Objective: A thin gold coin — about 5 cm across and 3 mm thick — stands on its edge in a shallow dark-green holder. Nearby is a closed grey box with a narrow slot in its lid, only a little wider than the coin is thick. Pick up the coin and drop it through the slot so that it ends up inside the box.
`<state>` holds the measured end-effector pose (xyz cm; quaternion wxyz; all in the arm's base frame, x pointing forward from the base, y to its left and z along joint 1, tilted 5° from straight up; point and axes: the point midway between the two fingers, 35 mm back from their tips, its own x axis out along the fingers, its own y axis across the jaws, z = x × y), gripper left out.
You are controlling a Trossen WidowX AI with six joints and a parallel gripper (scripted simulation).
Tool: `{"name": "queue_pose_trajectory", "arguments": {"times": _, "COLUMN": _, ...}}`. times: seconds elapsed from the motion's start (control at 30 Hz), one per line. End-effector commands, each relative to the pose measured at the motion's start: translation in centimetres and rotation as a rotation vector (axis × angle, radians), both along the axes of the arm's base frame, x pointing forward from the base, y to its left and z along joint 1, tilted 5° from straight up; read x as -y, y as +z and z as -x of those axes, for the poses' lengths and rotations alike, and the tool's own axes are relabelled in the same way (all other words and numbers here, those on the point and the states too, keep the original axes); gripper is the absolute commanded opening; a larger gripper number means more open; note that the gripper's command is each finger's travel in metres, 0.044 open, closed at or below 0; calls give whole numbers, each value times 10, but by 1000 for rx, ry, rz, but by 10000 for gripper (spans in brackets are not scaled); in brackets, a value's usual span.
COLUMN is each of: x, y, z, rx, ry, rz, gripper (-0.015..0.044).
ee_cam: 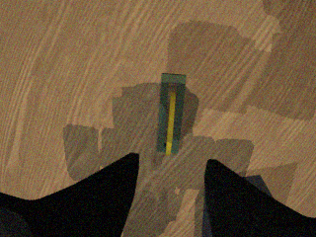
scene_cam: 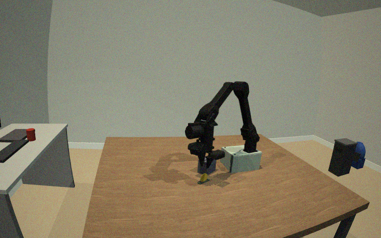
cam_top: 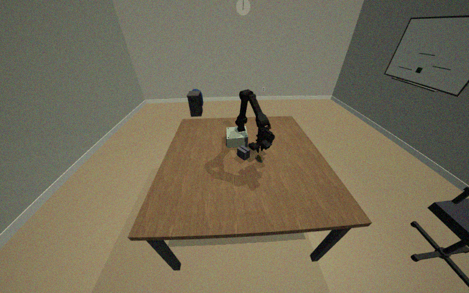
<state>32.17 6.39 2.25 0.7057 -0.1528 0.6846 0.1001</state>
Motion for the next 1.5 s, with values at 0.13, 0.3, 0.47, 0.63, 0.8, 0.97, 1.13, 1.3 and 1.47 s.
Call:
{"name": "queue_pose_trajectory", "arguments": {"times": 0.13, "x": 1, "y": -20, "z": 0, "rx": 0, "ry": 5, "rz": 5, "gripper": 161}}
{"name": "queue_pose_trajectory", "arguments": {"times": 0.3, "x": 1, "y": -23, "z": 0, "rx": 0, "ry": 5, "rz": 5, "gripper": 161}}
{"name": "queue_pose_trajectory", "arguments": {"times": 0.47, "x": 1, "y": -31, "z": -1, "rx": 0, "ry": 5, "rz": 5, "gripper": 161}}
{"name": "queue_pose_trajectory", "arguments": {"times": 0.63, "x": 2, "y": -39, "z": -1, "rx": 0, "ry": 5, "rz": 5, "gripper": 161}}
{"name": "queue_pose_trajectory", "arguments": {"times": 0.8, "x": 2, "y": -47, "z": -2, "rx": 0, "ry": 5, "rz": 5, "gripper": 161}}
{"name": "queue_pose_trajectory", "arguments": {"times": 0.97, "x": 3, "y": -55, "z": -2, "rx": 0, "ry": 5, "rz": 5, "gripper": 161}}
{"name": "queue_pose_trajectory", "arguments": {"times": 1.13, "x": 3, "y": -63, "z": -2, "rx": 0, "ry": 5, "rz": 5, "gripper": 161}}
{"name": "queue_pose_trajectory", "arguments": {"times": 1.3, "x": 4, "y": -71, "z": -2, "rx": 0, "ry": 5, "rz": 5, "gripper": 161}}
{"name": "queue_pose_trajectory", "arguments": {"times": 1.47, "x": 4, "y": -75, "z": -1, "rx": 0, "ry": 5, "rz": 5, "gripper": 161}}
